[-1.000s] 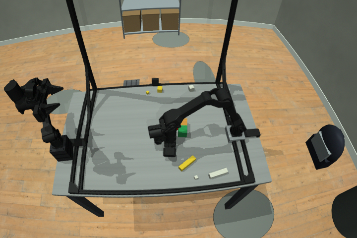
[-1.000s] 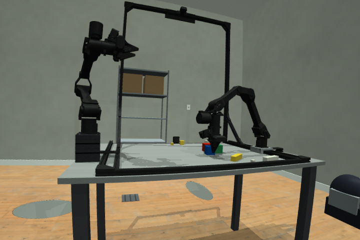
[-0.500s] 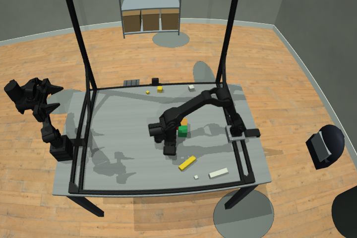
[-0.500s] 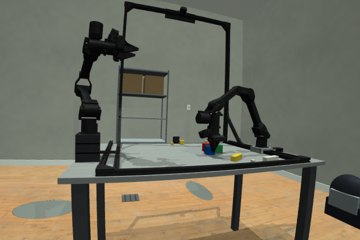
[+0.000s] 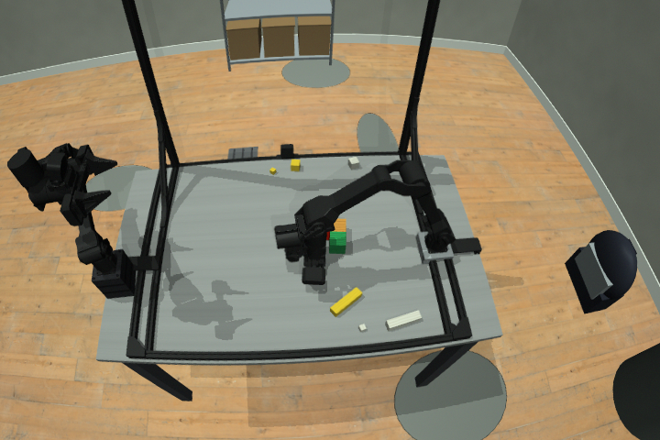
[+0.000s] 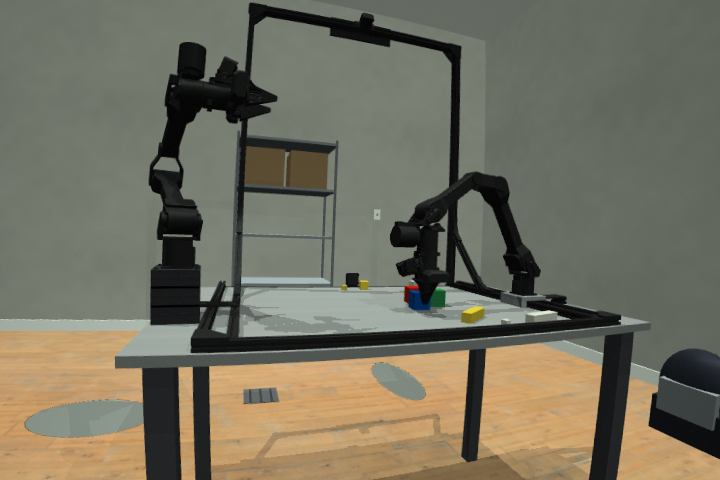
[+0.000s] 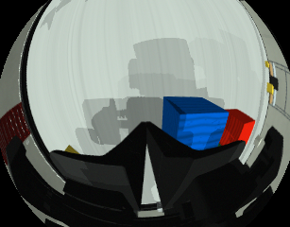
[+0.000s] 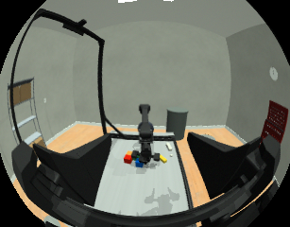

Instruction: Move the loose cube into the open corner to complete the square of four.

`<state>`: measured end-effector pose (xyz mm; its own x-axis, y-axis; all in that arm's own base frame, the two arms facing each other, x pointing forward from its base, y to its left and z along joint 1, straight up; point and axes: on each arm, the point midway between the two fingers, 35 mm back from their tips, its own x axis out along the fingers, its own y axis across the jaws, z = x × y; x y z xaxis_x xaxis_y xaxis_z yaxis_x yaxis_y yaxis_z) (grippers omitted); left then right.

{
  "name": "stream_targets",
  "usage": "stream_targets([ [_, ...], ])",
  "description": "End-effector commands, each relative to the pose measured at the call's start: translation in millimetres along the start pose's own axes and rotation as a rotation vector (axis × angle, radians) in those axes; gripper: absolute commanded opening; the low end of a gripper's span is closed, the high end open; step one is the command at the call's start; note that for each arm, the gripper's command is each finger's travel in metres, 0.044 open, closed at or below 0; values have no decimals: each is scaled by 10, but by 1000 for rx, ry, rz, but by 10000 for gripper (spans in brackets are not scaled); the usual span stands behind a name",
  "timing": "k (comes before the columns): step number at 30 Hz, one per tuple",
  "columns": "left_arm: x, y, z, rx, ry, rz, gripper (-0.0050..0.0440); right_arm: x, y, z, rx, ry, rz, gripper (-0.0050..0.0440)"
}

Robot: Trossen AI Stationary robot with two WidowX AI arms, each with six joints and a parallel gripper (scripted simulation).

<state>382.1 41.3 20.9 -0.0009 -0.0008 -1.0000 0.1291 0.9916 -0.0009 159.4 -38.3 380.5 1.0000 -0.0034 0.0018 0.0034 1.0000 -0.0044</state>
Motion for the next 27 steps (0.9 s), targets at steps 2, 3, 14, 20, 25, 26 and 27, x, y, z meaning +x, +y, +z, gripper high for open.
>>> stream_targets([
  [2,-2,-32,-8,-4,-1,1,0,-1,6,-2,5,1,3,400],
  [3,-2,-38,-8,-4,-1,1,0,-1,6,-2,5,1,3,400],
  [14,-2,-99,-8,-4,-1,1,0,-1,6,-2,5,1,3,400],
  [20,-2,-130,-8,-4,-1,1,0,-1,6,-2,5,1,3,400],
  [25,-2,-160,-7,-4,-1,1,0,-1,6,-2,5,1,3,400],
  [26,-2,-166,-7,-4,-1,1,0,-1,6,-2,5,1,3,400],
  [27,-2,-171,-7,-4,-1,1,0,-1,6,-2,5,1,3,400],
])
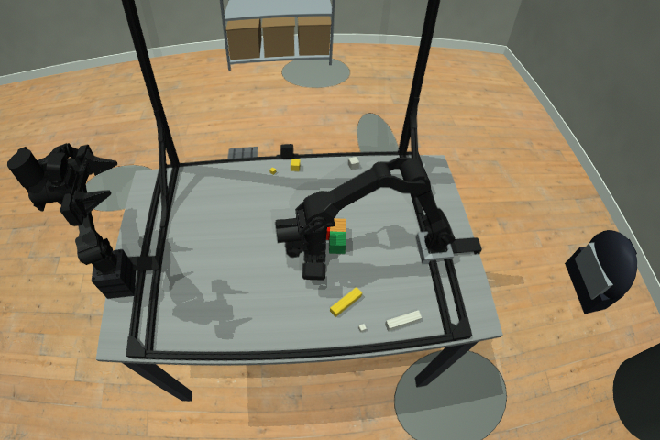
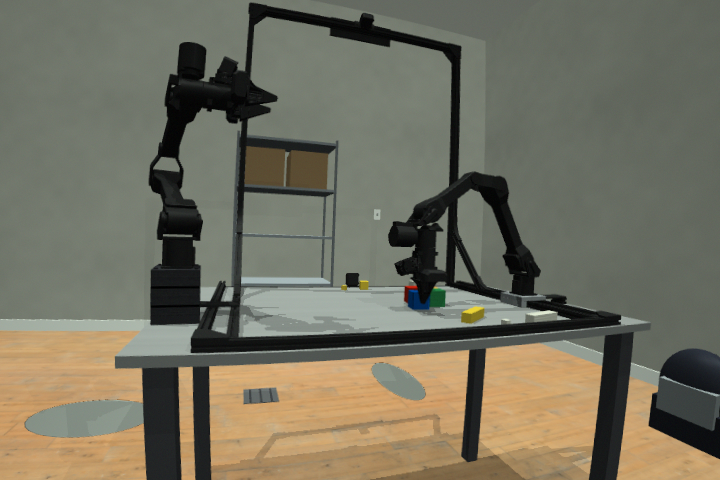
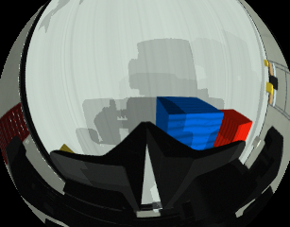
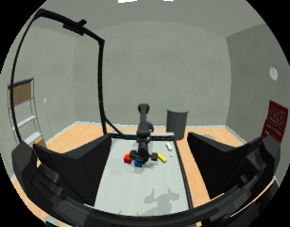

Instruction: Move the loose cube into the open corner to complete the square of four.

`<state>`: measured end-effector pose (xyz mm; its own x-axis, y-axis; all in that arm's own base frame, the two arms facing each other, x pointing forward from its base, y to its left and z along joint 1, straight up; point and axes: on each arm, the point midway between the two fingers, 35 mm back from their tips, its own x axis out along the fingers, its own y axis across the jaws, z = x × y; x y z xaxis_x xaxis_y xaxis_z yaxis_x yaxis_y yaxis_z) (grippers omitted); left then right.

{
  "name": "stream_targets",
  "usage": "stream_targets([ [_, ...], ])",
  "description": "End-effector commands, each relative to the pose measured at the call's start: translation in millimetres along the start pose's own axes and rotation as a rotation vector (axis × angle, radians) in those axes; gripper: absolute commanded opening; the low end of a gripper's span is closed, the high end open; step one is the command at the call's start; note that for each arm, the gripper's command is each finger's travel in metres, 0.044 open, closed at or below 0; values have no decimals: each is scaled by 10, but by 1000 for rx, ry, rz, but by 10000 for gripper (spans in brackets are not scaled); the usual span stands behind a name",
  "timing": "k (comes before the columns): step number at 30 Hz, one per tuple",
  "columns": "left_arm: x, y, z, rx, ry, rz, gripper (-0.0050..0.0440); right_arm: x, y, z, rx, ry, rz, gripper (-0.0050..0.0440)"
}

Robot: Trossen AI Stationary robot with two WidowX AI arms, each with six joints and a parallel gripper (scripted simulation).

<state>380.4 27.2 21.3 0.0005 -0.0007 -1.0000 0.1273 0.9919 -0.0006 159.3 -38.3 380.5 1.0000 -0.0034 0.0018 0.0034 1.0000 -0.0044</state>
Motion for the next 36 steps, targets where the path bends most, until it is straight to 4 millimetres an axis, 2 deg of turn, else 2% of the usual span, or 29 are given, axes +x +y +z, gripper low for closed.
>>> stream_targets([
  [1,2,-35,-9,-2,1,1,0,-1,6,-2,5,1,3,400],
  [28,2,-161,-9,-2,1,1,0,-1,6,-2,5,1,3,400],
  [32,1,-64,-2,-2,0,0,0,-1,6,-2,5,1,3,400],
  [36,0,176,4,0,0,0,0,-1,6,-2,5,1,3,400],
])
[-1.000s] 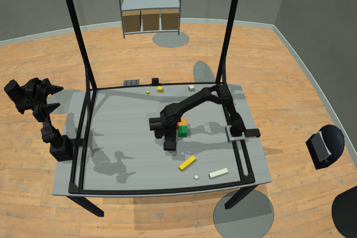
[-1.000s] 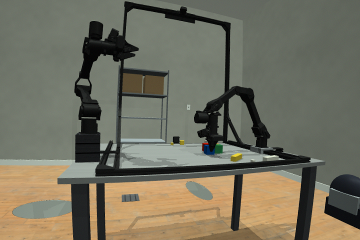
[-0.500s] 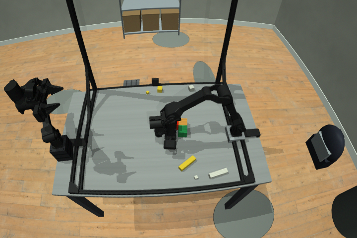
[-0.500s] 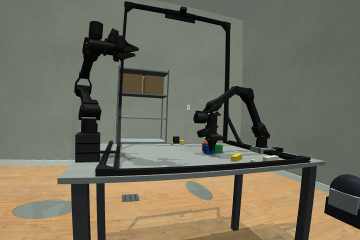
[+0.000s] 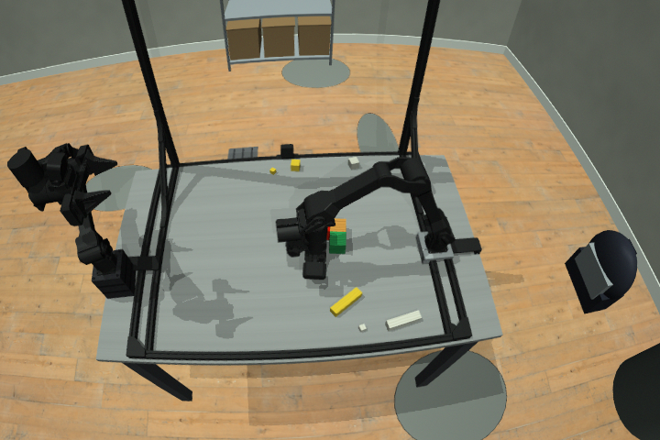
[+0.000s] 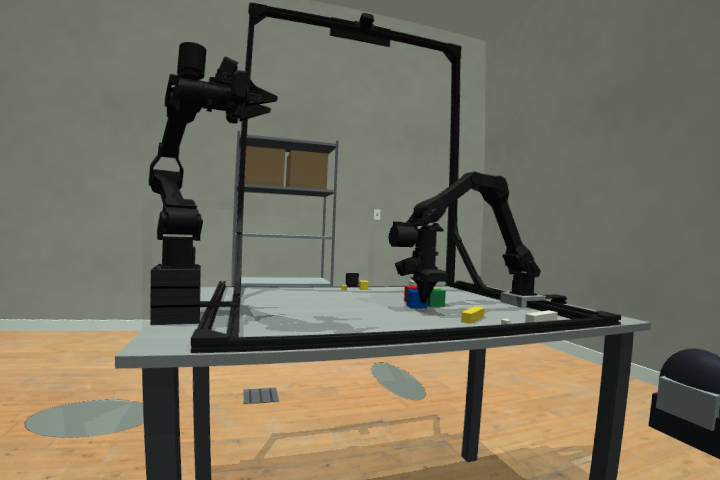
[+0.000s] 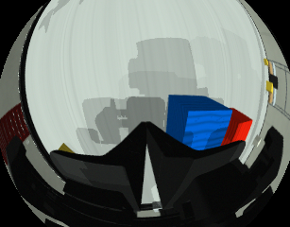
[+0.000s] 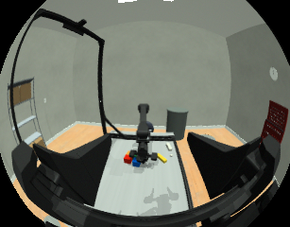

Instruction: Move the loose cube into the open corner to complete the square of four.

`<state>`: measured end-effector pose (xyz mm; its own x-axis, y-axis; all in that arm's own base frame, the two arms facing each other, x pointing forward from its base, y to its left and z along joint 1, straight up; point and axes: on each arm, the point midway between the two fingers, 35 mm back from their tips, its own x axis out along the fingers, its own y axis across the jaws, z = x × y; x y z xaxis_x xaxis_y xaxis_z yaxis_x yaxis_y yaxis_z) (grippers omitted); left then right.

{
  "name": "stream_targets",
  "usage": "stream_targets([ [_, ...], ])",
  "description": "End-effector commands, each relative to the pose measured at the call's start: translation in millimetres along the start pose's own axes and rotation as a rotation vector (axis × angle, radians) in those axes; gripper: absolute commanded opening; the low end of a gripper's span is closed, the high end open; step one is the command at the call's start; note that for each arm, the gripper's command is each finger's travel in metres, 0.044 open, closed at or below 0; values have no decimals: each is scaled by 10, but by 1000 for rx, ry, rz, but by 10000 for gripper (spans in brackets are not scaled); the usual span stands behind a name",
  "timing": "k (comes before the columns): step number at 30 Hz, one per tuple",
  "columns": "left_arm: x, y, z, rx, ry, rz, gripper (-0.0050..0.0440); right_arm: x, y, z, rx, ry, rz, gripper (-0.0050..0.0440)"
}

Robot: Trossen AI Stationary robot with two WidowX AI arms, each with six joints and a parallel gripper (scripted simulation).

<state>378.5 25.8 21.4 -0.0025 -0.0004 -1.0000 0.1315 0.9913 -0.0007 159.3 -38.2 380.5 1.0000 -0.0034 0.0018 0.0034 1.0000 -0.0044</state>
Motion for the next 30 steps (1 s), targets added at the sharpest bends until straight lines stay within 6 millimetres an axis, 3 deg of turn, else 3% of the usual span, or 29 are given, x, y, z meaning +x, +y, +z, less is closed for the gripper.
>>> stream_targets([
  [1,0,261,19,-4,-3,0,0,-1,6,-3,5,1,3,400],
  [11,-28,363,15,-4,-3,0,0,-1,6,-3,5,1,3,400],
  [17,-497,339,-12,-12,-3,0,0,-1,6,-3,5,1,3,400],
  [30,-497,339,-12,-12,-3,0,0,-1,6,-3,5,1,3,400],
])
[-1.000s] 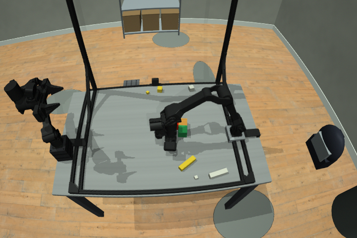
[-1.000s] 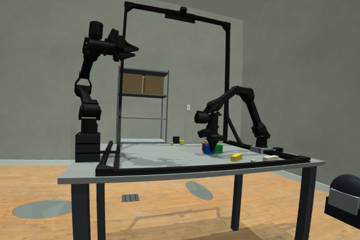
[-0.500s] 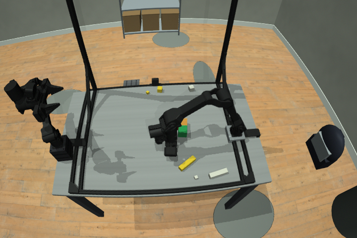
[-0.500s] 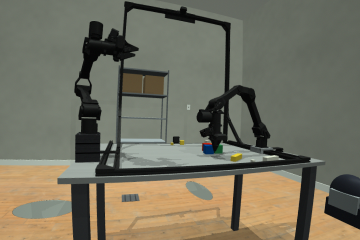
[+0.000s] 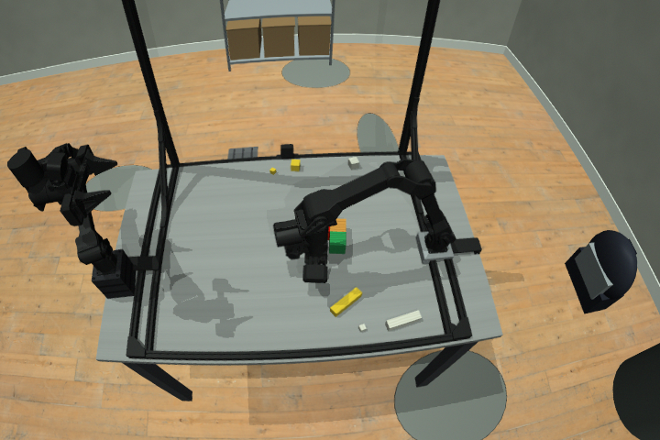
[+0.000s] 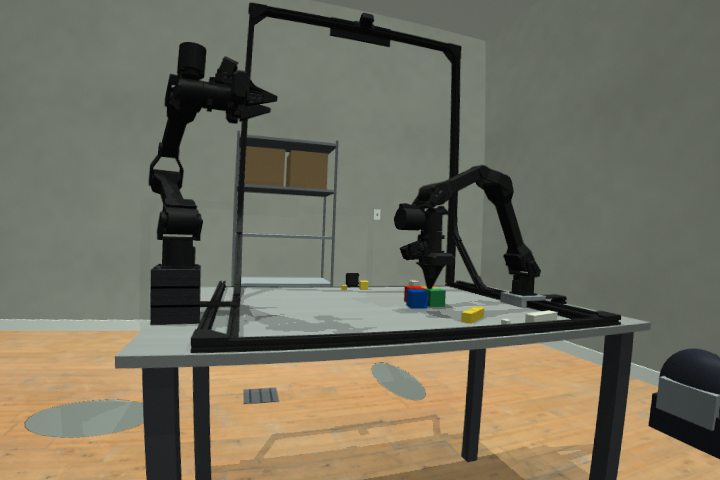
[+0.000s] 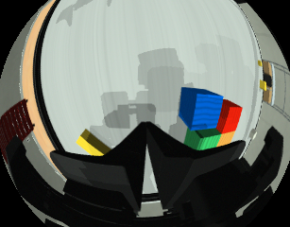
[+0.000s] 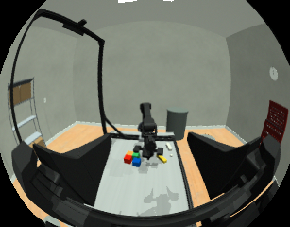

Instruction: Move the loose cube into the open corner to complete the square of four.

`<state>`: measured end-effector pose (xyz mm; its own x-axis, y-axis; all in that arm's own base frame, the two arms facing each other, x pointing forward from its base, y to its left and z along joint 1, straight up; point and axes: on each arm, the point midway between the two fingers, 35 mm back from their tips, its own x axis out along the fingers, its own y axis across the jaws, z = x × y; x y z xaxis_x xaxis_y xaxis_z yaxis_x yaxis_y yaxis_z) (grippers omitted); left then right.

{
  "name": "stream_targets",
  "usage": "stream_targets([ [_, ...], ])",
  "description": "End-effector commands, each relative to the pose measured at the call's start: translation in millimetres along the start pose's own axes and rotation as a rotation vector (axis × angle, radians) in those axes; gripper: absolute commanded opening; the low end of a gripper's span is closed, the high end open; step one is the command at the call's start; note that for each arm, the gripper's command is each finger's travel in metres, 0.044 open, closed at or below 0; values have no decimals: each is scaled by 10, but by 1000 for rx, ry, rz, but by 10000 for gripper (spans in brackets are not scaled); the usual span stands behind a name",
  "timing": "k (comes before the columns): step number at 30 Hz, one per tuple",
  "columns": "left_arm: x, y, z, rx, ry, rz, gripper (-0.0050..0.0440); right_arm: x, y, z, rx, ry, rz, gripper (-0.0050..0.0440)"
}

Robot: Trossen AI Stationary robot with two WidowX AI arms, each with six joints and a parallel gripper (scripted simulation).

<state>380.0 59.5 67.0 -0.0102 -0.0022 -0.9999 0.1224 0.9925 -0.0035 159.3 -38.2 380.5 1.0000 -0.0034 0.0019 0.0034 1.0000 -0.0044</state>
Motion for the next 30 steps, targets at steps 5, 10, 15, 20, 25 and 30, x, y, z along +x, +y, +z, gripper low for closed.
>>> stream_targets([
  [5,-16,5,10,0,-2,1,0,-1,6,-3,5,1,3,400],
  [10,-42,21,36,0,-2,1,0,-1,6,-3,5,1,3,400],
  [15,-28,21,36,0,-2,1,0,-1,6,-3,5,1,3,400],
  [20,330,22,39,2,-8,3,0,-1,6,-3,5,1,3,400],
  [25,458,22,39,3,-10,3,0,-1,6,-3,5,1,3,400],
  [30,458,22,39,3,-10,3,0,-1,6,-3,5,1,3,400],
])
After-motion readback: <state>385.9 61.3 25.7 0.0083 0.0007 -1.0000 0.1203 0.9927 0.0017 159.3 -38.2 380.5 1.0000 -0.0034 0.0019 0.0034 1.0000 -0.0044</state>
